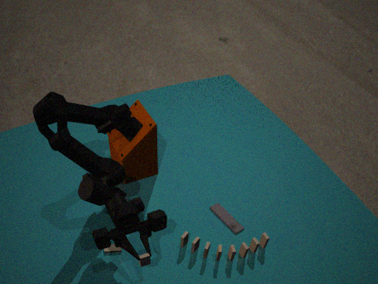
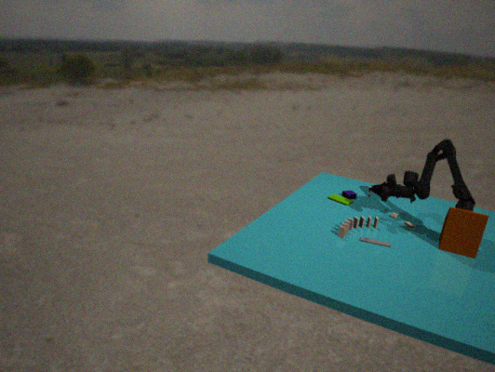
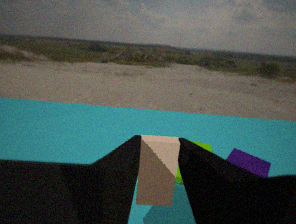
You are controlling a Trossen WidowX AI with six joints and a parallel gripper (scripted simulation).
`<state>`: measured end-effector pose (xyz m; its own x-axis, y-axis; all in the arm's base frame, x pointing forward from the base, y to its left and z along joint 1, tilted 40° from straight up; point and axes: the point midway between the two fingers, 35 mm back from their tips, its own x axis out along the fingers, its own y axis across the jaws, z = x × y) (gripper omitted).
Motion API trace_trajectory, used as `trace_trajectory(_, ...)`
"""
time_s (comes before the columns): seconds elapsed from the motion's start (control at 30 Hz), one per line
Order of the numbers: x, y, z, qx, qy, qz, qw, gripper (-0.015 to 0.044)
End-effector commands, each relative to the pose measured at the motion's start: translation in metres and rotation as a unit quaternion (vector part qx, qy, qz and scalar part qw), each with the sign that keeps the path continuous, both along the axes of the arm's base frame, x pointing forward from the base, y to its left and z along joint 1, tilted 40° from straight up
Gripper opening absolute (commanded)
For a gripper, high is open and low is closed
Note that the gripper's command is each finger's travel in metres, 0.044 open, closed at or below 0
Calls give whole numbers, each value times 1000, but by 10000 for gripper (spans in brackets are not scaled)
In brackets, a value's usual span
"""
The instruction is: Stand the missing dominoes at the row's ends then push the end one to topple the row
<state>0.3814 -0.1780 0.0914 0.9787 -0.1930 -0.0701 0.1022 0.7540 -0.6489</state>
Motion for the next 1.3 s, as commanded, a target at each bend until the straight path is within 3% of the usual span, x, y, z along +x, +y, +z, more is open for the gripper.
trace_trajectory(0.0, 3, -9, -5, -7, -4, 3, 1000, 107)
trace_trajectory(0.7, -2, -57, -64, -16, 4, 7, 1000, 107)
trace_trajectory(1.1, -3, -58, -66, -16, 5, 8, 1000, 107)
trace_trajectory(1.27, -3, -58, -66, -16, 5, 8, 1000, 238)
